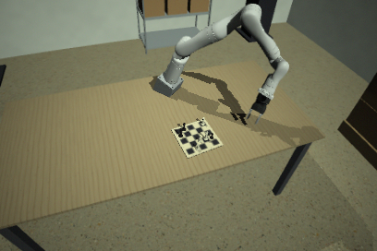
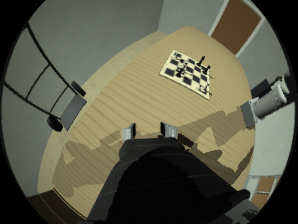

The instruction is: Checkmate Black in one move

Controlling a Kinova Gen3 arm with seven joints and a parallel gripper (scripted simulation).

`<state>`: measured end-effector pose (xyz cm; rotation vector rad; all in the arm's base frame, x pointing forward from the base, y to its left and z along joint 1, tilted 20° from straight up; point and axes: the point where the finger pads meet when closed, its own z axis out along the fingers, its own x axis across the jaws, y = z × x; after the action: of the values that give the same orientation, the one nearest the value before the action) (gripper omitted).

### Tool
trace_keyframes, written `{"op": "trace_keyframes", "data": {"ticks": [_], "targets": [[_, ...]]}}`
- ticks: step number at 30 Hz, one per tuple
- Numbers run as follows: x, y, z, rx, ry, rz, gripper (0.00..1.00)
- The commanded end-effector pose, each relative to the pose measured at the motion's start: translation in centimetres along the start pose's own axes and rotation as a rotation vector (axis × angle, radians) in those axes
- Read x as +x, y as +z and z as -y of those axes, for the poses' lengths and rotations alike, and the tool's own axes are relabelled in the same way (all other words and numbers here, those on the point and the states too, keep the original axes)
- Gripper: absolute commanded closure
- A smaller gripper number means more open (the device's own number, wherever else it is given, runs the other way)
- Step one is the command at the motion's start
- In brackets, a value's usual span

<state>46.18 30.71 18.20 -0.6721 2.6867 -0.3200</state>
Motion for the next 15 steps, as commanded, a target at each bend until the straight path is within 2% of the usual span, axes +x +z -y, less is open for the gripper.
{"op": "trace_keyframes", "data": {"ticks": [1, 6, 11, 15], "targets": [[1.7, 2.5, 0.8, 0.054, 0.048, -0.05, 0.0], [4.3, 5.1, 3.6, 0.166, 0.19, -0.104, 0.0], [6.3, 6.8, 5.9, 0.262, 0.299, -0.132, 0.0], [6.9, 7.2, 6.6, 0.292, 0.331, -0.138, 0.0]]}}
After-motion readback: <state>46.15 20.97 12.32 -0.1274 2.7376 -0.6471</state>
